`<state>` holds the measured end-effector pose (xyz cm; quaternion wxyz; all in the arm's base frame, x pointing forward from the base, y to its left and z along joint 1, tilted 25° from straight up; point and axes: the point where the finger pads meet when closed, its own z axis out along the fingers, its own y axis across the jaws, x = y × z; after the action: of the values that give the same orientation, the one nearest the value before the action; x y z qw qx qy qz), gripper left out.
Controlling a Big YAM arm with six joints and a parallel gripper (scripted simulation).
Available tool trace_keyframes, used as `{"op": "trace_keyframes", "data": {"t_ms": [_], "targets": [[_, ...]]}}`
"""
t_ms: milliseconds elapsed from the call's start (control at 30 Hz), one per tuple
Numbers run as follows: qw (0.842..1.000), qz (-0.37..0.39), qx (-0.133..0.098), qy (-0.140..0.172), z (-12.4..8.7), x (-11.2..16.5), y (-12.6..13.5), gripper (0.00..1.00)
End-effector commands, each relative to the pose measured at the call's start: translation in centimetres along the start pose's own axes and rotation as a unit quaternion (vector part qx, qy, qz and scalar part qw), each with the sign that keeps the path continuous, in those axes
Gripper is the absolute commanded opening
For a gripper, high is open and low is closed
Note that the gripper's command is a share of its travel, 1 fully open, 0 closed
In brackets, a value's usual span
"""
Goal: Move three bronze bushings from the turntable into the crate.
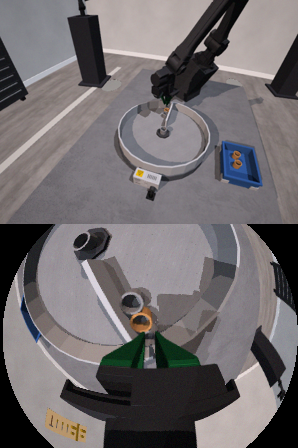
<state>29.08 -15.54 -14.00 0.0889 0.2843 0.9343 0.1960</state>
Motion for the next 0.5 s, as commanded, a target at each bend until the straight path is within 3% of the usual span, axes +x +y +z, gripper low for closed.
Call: {"op": "trace_keyframes", "data": {"t_ms": [0, 467], "targets": [[1.0, 0.0, 0.001, -0.02, -0.86, -1.63, -0.06, 0.13], [1.0, -0.004, 0.001, -0.018, -0.97, -2.02, 0.34, 0.13]]}}
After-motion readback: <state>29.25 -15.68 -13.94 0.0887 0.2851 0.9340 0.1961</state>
